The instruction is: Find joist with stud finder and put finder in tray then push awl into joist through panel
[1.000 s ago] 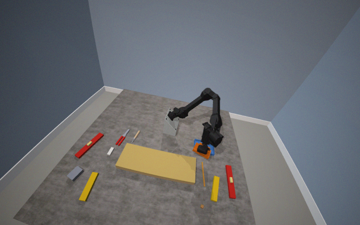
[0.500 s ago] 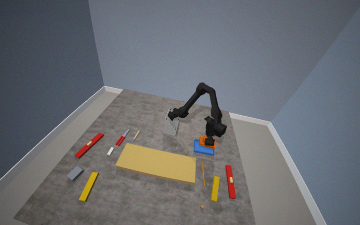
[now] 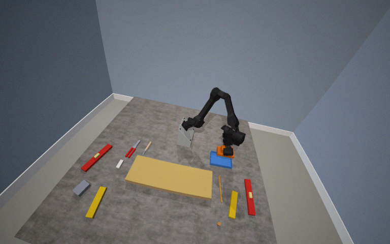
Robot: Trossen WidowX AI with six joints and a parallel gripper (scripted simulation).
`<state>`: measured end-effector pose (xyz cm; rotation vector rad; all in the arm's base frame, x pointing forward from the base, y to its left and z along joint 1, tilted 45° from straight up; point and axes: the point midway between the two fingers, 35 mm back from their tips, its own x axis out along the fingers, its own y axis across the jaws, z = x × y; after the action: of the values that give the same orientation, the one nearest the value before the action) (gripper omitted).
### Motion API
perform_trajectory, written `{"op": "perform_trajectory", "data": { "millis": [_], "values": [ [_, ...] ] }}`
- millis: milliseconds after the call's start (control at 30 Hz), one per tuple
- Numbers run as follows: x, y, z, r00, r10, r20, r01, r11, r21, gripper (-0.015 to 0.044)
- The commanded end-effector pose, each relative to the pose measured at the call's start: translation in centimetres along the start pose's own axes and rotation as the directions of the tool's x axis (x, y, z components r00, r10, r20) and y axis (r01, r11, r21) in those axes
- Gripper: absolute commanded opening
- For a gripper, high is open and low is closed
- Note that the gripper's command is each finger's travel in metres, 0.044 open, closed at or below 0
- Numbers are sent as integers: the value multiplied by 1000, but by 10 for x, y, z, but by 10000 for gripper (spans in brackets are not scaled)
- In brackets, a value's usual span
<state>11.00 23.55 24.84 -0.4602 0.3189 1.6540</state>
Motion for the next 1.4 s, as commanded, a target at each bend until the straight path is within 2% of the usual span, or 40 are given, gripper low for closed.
{"op": "perform_trajectory", "data": {
  "millis": [0,1367],
  "values": [
    [6,-2,-2,1000,-3,-3,3,1000,1,0],
    [69,-1,-22,1000,1,-4,-1,1000,4,0]
  ]
}}
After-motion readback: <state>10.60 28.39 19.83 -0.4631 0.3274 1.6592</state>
